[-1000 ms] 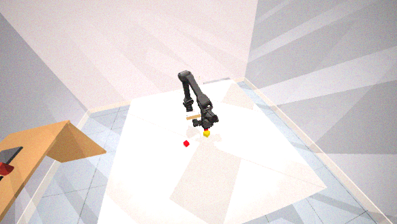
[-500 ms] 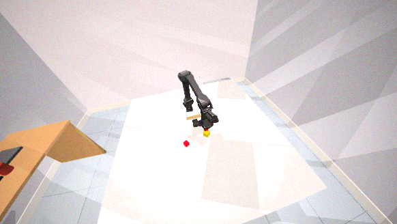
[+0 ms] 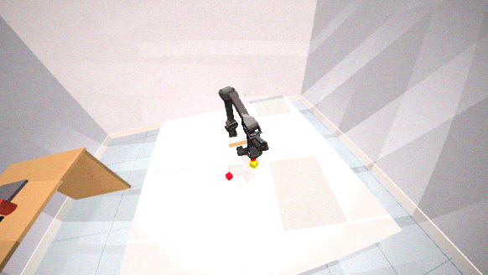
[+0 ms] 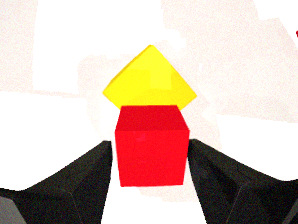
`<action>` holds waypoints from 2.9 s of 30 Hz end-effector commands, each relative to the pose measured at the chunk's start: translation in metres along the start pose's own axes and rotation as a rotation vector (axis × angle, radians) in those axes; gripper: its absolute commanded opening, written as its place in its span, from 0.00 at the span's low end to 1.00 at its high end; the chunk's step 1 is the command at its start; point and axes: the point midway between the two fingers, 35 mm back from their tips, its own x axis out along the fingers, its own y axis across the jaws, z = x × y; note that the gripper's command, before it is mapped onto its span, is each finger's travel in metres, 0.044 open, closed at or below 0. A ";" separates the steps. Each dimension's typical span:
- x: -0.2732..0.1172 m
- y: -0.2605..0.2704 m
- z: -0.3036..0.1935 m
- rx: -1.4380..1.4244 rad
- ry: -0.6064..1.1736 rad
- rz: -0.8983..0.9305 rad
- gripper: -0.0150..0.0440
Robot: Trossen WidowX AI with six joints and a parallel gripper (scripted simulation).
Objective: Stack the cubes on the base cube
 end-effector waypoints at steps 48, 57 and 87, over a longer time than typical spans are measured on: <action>-0.029 -0.171 0.076 1.005 -0.017 -0.012 0.70; 0.004 -0.171 0.075 1.005 -0.017 -0.012 0.70; 0.040 -0.172 0.075 1.005 -0.017 -0.012 0.48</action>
